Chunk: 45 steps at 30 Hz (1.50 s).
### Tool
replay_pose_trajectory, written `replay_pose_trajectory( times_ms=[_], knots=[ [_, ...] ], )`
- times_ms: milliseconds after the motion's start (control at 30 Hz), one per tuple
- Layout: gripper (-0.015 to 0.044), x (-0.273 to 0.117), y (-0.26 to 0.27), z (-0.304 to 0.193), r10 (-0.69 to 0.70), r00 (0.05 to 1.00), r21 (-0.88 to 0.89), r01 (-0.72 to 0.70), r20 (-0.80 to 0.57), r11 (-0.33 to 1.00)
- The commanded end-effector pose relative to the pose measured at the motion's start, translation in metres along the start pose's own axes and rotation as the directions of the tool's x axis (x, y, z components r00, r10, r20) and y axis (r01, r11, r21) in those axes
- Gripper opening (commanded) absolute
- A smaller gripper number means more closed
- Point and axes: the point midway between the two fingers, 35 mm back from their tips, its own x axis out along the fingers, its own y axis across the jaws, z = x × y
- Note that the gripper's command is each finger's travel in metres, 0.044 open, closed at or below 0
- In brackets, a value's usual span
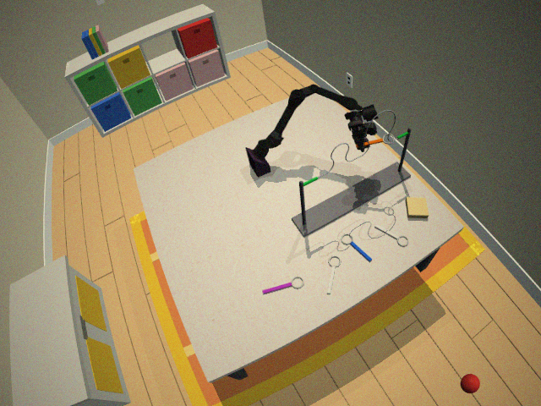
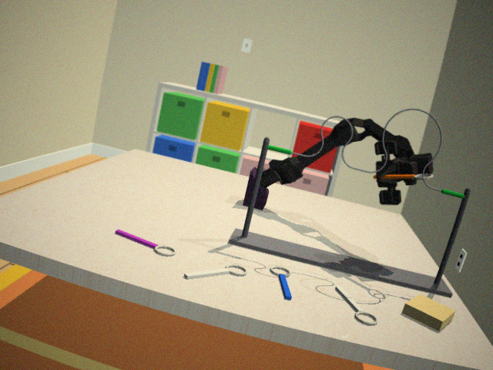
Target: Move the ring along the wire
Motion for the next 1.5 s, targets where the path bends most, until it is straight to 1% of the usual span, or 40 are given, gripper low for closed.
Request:
replay_pose_trajectory(
  times_ms=[0, 367, 767, 1033, 1267, 1467],
  knots=[
    [-0.0150, -0.001, -0.013, 0.000, -0.044, 0.999, -0.074, 0.044, 0.000, 0.996],
    [-0.0150, -0.005, -0.051, 0.007, -0.172, 0.985, -0.307, 0.172, 0.025, 0.936],
    [-0.0150, -0.015, -0.086, 0.025, -0.289, 0.954, -0.520, 0.286, 0.078, 0.805],
    [-0.0150, -0.013, -0.105, 0.039, -0.287, 0.941, -0.616, 0.334, 0.178, 0.714],
    [-0.0150, -0.018, -0.115, 0.050, -0.307, 0.931, -0.662, 0.359, 0.200, 0.658],
    [-0.0150, -0.021, -0.119, 0.055, -0.310, 0.929, -0.669, 0.362, 0.202, 0.649]
  ],
)
